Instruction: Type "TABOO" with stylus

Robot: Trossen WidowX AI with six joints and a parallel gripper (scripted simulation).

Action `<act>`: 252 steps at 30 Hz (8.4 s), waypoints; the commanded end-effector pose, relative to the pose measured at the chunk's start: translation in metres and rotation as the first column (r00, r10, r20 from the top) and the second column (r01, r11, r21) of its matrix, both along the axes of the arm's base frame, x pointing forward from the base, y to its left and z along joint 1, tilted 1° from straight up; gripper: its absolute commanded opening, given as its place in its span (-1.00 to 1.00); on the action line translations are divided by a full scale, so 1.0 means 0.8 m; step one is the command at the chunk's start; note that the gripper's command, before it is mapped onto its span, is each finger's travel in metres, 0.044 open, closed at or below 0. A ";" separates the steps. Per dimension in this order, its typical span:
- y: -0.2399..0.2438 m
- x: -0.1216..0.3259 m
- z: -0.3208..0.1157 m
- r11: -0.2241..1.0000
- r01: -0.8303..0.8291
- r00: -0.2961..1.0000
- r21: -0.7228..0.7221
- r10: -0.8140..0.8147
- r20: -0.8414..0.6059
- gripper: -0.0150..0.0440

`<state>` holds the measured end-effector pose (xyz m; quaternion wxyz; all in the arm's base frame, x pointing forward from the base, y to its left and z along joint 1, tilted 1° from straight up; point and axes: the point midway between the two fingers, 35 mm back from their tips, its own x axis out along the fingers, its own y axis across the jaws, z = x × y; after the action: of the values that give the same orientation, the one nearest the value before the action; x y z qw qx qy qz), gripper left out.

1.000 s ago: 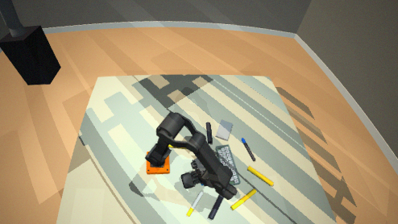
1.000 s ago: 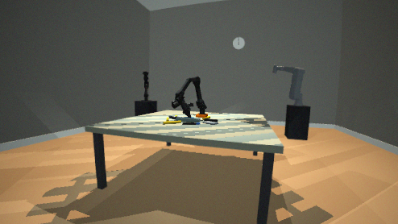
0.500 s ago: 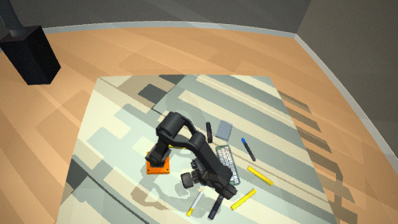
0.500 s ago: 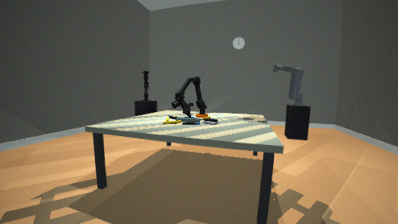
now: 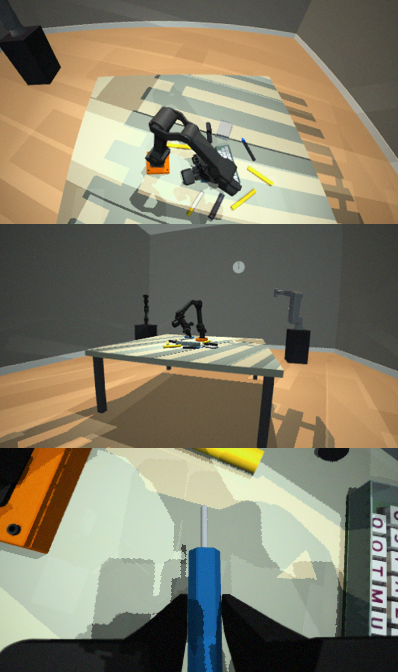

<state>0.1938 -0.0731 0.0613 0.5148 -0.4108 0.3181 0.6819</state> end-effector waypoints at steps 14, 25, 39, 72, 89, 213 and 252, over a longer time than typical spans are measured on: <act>0.016 0.012 -0.003 0.949 -0.052 0.963 -0.311 -0.035 -0.267 -0.49; 0.024 0.029 0.004 0.811 -0.108 0.941 -0.575 -0.104 -0.323 -0.49; 0.047 0.065 0.019 0.538 -0.113 0.970 -0.835 -0.122 -0.210 -0.49; 0.132 0.143 0.046 0.066 0.293 0.950 -0.954 0.094 0.298 -0.49; 0.133 0.146 0.026 0.066 0.293 0.950 -0.954 0.094 0.298 -0.22; 0.123 0.170 0.016 0.062 0.292 0.950 -0.954 0.093 0.297 -0.22; 0.123 0.169 0.056 0.062 0.292 0.950 -0.954 0.093 0.297 -0.22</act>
<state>0.3277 0.0244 0.0912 0.1734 -0.7174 0.6505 0.1794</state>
